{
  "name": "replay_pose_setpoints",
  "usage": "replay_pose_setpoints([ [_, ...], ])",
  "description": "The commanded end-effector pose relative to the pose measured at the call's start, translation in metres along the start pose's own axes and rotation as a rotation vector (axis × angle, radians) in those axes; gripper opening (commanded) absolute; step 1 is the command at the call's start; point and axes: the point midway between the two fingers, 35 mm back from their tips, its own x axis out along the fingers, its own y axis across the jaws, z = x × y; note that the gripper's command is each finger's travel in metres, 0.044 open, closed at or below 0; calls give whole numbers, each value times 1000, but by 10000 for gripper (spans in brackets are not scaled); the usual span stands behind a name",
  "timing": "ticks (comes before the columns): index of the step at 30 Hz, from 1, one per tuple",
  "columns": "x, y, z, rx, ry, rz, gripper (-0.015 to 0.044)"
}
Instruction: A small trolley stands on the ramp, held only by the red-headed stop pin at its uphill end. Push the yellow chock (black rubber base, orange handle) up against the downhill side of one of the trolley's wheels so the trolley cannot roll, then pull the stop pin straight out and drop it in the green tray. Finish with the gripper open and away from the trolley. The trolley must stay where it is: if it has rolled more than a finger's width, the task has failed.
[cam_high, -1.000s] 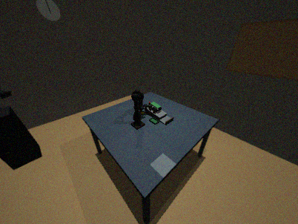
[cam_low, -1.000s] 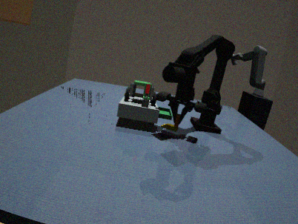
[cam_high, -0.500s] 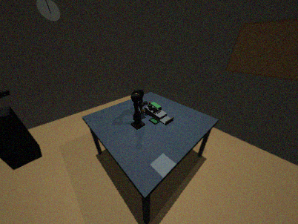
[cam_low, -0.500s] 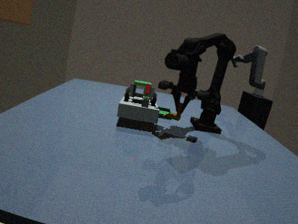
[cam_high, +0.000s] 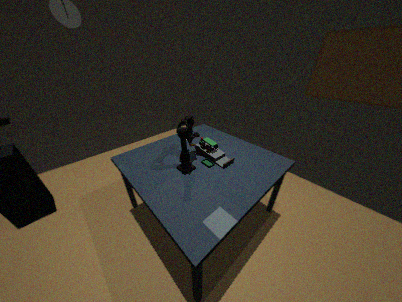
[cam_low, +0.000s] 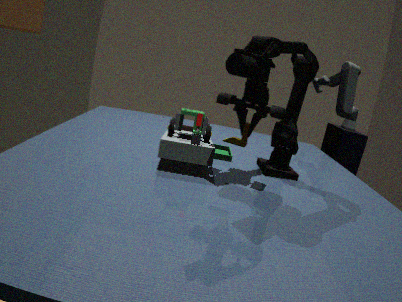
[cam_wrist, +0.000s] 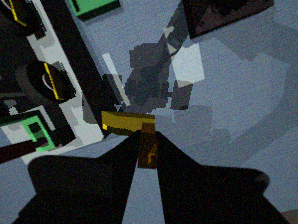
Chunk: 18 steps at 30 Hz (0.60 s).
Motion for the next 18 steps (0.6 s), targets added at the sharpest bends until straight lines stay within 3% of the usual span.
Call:
replay_pose_setpoints([
  [1, -15, -1, 0, -1, 3, -3, 0],
  [9, -38, -1, -1, -1, 3, -3, 0],
  [18, -40, -1, -1, -47, 3, -2, 0],
])
